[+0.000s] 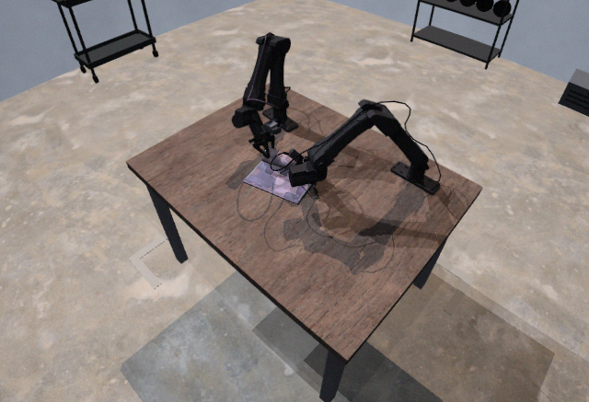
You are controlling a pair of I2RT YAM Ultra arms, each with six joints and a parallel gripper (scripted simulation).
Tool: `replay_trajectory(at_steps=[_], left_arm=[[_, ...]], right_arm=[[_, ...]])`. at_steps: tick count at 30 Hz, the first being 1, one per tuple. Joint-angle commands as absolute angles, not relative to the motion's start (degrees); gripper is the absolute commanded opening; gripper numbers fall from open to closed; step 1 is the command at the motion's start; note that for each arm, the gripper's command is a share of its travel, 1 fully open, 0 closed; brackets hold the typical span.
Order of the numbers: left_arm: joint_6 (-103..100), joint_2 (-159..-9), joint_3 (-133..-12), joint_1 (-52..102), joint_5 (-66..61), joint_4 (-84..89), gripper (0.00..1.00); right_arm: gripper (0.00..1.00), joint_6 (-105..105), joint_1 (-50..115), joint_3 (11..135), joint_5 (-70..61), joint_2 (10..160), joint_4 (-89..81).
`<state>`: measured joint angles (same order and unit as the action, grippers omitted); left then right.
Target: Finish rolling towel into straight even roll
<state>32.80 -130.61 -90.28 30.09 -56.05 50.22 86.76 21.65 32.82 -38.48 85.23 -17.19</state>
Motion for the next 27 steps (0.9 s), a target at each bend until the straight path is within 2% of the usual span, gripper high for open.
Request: replay_trajectory(at_steps=[1,7,22,27], left_arm=[[33.44,-131.12,-91.54,29.67,-56.39,51.65,0.3],[33.44,-131.12,-91.54,29.67,-56.39,51.65,0.3],[33.45,-129.98,-92.54,29.67,-56.39,53.82,0.85],[34.38,-129.87,-93.06,29.09,-56.36,55.2,0.85]], right_arm=[[0.32,86.08,22.24,34.78,-38.84,85.61,-16.67],[0.31,86.07,22.24,34.77,-38.83,85.63,-16.63],[0.31,86.07,22.25,34.77,-38.83,85.64,-16.63],[0.31,86.04,22.25,35.25,-38.83,85.91,-17.36]])
